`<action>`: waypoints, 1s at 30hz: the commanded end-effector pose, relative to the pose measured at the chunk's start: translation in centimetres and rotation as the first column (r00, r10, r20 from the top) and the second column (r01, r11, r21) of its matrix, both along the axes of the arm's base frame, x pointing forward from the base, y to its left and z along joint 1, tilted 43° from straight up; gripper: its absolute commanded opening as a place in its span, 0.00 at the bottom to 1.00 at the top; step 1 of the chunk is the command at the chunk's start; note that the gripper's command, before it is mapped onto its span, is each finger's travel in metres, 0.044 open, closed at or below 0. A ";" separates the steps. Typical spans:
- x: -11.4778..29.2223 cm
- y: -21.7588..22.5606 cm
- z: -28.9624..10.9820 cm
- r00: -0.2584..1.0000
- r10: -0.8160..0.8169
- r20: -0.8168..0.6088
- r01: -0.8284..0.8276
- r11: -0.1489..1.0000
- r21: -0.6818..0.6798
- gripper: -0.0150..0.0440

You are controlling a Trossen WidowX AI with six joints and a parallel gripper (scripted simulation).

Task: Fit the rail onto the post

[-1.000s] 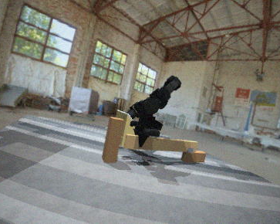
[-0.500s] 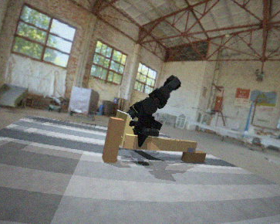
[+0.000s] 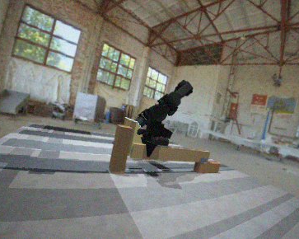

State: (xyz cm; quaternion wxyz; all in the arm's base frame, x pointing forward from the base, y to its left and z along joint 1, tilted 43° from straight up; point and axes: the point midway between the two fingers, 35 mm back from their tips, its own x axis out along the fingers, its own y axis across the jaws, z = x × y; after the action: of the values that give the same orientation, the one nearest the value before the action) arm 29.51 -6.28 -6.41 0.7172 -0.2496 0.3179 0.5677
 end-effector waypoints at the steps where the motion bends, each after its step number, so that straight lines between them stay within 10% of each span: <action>1: 0.0 -0.2 -0.2 1.000 0.000 0.000 0.000 1.000 0.000 0.25; 30: -0.2 -0.8 -0.7 1.000 0.000 0.000 0.000 1.000 0.000 0.25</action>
State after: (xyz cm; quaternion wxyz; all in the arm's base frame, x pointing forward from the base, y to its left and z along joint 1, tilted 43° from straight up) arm 29.32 -6.97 -7.01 0.7171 -0.2497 0.3182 0.5676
